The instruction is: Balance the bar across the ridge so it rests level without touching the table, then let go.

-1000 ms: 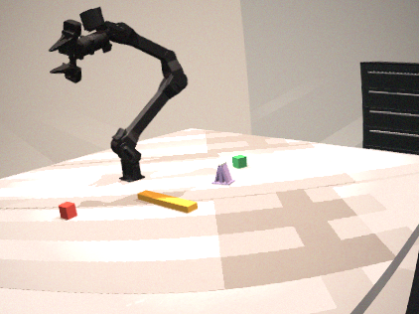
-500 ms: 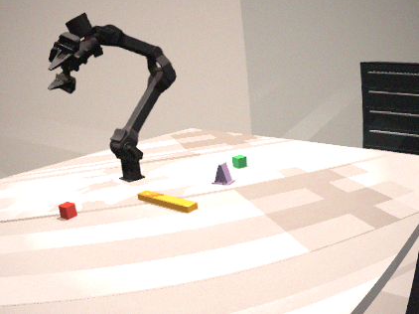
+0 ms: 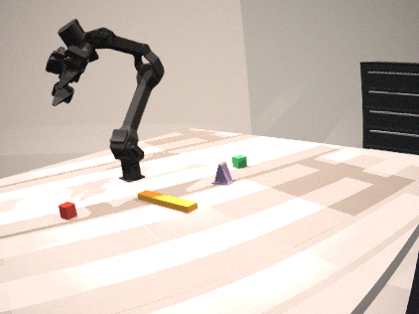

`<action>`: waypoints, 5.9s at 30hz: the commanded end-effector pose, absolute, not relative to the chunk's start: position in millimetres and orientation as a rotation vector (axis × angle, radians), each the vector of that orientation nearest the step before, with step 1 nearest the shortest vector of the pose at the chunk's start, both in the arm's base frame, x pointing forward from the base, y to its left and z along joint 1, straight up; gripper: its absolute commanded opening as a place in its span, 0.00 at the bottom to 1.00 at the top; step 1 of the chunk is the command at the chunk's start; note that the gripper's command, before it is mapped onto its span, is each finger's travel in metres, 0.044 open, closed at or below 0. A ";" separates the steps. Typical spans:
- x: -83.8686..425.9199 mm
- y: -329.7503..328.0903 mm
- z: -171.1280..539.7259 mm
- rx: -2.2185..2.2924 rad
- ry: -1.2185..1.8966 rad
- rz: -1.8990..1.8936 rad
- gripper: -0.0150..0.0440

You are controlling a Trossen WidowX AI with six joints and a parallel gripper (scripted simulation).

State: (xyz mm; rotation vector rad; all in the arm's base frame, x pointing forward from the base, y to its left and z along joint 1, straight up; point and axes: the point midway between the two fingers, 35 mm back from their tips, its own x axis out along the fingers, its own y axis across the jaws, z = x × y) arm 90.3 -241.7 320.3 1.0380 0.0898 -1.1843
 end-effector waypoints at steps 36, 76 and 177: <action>208.3 -184.1 205.6 0.601 0.950 -0.647 0.79; 239.4 -78.4 113.4 -0.085 1.547 0.071 0.79; 240.2 -78.7 143.6 -0.084 1.547 0.071 0.25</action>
